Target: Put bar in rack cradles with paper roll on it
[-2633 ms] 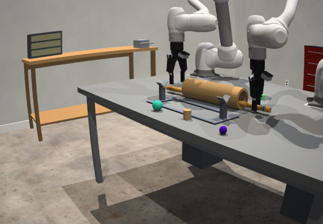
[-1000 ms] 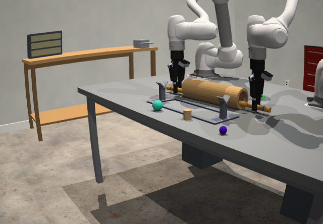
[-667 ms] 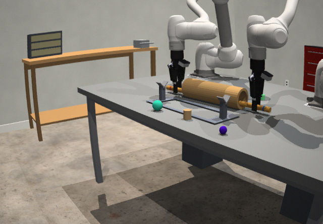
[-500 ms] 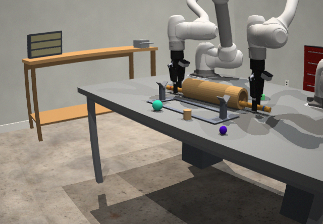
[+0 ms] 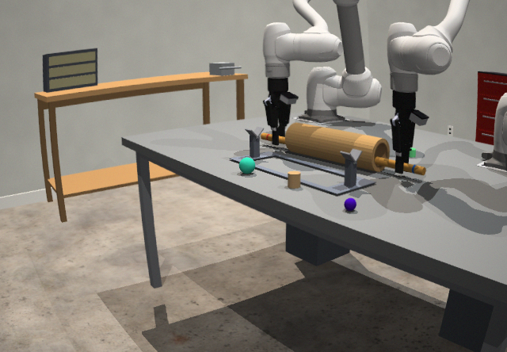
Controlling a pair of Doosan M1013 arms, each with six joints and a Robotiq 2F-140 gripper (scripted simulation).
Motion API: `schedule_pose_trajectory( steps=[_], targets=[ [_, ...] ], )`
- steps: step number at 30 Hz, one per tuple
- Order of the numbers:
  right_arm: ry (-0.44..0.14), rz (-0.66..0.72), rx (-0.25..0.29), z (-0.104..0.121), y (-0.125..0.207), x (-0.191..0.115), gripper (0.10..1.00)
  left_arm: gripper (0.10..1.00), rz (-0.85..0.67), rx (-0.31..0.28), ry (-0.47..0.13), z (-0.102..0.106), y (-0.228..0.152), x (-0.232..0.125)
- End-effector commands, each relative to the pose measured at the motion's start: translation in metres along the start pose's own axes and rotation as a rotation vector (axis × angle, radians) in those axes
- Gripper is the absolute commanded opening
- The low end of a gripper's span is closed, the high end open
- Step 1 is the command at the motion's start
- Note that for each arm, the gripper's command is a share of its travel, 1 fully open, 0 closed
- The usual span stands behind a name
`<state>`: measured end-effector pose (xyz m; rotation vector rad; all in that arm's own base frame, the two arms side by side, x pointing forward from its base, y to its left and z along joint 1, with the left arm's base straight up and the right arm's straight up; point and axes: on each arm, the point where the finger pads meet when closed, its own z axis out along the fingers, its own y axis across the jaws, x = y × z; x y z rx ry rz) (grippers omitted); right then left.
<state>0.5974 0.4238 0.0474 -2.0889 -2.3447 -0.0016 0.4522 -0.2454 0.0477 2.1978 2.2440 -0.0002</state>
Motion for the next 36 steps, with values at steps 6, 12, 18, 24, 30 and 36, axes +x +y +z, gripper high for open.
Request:
schedule_pose_trajectory(
  steps=[6,12,18,24,30,36],
  targets=[
    [0.001,0.000,-0.002,-0.015,0.001,0.001,0.160,0.160,0.000,-0.001,0.000,-0.014,0.001,0.000],
    [0.001,0.000,0.000,-0.024,0.000,0.000,0.160,0.160,0.000,0.000,0.001,-0.023,0.000,0.000],
    [0.002,0.000,-0.002,-0.044,0.001,0.001,0.160,0.160,0.000,-0.002,-0.001,-0.044,0.001,0.000],
    [0.001,0.000,-0.002,-0.068,0.000,0.001,0.160,0.160,0.000,-0.001,0.000,-0.068,0.000,0.000],
    [0.001,0.000,-0.001,-0.084,0.000,0.001,0.160,0.160,0.000,0.000,0.000,-0.084,0.000,0.000],
    [0.001,0.000,-0.001,-0.105,0.000,0.001,0.160,0.160,0.000,0.000,0.000,-0.105,0.000,0.000]
  ],
)
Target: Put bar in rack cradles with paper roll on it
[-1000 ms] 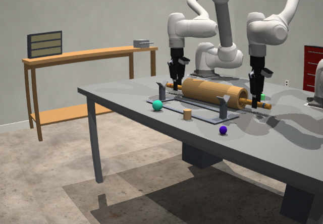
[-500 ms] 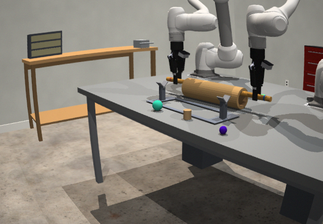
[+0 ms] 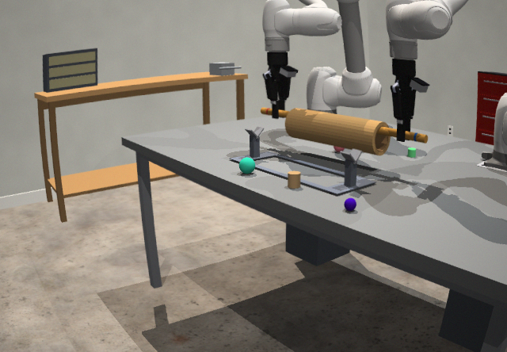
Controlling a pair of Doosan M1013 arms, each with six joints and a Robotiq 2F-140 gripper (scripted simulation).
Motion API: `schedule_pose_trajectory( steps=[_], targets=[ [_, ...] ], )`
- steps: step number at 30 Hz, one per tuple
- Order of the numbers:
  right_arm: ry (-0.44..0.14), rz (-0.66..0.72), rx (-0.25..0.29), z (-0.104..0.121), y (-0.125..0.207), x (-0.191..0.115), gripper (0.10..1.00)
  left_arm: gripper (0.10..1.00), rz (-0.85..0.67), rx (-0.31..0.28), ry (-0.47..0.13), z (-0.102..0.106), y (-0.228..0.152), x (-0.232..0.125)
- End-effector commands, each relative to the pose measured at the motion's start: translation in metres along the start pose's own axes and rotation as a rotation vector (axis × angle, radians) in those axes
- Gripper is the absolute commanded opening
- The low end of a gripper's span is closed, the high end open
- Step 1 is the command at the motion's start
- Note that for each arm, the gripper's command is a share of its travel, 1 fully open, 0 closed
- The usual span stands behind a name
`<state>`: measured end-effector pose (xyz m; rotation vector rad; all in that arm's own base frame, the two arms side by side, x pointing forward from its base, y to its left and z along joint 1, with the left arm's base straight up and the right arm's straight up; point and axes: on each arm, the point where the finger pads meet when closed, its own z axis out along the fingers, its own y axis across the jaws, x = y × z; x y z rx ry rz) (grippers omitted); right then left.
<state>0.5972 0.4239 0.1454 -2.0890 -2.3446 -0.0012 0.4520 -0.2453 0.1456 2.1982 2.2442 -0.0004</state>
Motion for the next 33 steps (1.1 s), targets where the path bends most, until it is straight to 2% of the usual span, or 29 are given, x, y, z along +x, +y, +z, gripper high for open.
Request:
schedule_pose_trajectory(
  steps=[1,33],
  targets=[
    [0.001,0.000,-0.001,-0.0104,0.0004,0.0003,0.160,0.160,0.000,-0.001,0.000,-0.0101,0.0003,-0.0001],
    [0.000,0.000,0.000,-0.0082,0.0000,0.0001,0.160,0.160,0.000,0.001,0.001,-0.0079,-0.0002,0.0001]
  ],
)
